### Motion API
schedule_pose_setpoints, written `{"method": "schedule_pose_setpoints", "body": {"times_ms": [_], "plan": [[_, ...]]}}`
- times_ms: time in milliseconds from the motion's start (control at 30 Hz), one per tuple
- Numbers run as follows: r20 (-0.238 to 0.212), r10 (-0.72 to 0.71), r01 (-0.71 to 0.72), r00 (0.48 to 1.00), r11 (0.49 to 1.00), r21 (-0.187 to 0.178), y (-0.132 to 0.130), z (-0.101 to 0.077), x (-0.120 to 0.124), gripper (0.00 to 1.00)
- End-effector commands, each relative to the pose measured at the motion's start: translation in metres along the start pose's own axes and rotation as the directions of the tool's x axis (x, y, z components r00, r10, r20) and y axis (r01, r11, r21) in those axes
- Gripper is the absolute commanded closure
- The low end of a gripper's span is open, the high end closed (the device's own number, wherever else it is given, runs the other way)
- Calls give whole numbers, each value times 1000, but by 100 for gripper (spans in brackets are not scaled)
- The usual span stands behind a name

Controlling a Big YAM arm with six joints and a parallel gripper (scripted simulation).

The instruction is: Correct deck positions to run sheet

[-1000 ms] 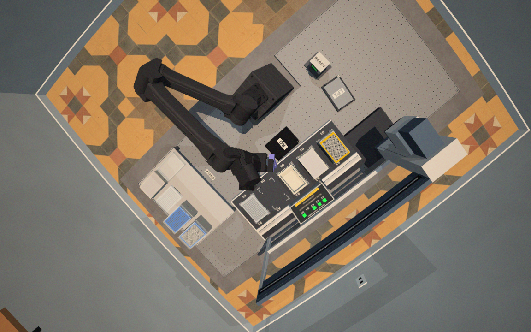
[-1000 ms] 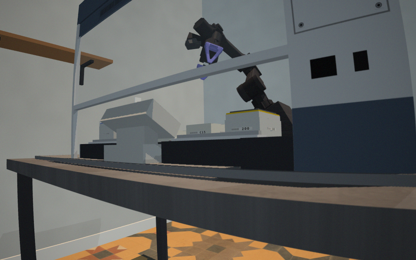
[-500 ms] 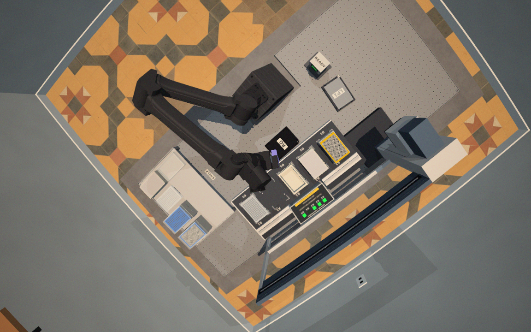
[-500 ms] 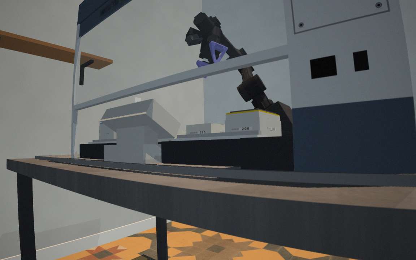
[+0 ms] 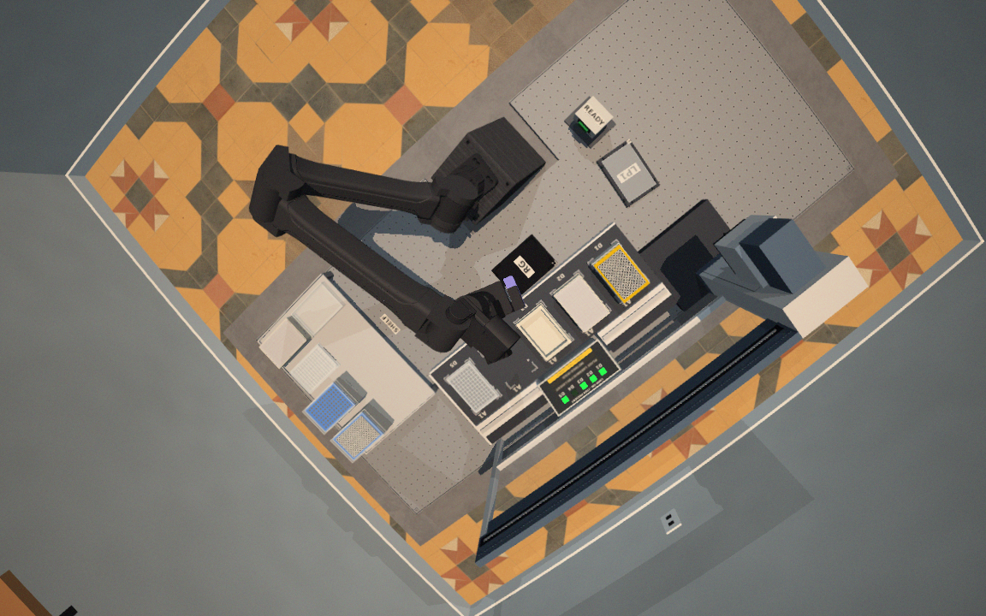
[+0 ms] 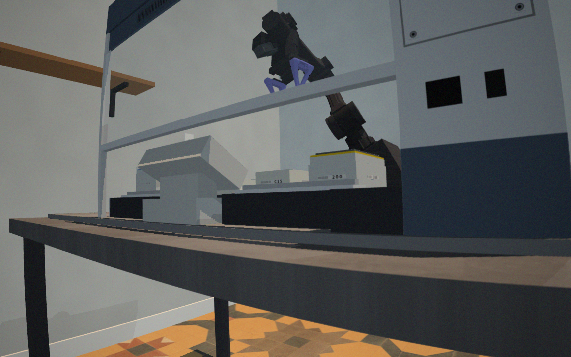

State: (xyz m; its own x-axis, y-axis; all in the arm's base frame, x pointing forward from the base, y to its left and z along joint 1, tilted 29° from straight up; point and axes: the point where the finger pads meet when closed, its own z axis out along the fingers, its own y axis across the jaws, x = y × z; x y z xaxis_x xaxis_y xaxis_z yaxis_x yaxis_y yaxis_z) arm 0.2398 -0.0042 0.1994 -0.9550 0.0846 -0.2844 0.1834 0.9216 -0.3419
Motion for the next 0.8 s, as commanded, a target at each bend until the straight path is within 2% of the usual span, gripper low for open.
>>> {"method": "schedule_pose_setpoints", "body": {"times_ms": [0,433,500,533,600,633,767], "plan": [[26,-58,58,998,998,-4,1,-21,-16,0],[-117,-254,263,960,962,68,2,-18,-16,0],[-117,-254,263,960,962,68,2,-18,-16,0],[-163,-280,295,946,952,78,1,-6,-4,0],[-140,-243,256,960,963,80,-7,-16,-20,0],[-115,-233,242,966,967,77,-9,-16,-29,0],[-120,-235,245,965,966,82,-23,-14,-44,0]]}}
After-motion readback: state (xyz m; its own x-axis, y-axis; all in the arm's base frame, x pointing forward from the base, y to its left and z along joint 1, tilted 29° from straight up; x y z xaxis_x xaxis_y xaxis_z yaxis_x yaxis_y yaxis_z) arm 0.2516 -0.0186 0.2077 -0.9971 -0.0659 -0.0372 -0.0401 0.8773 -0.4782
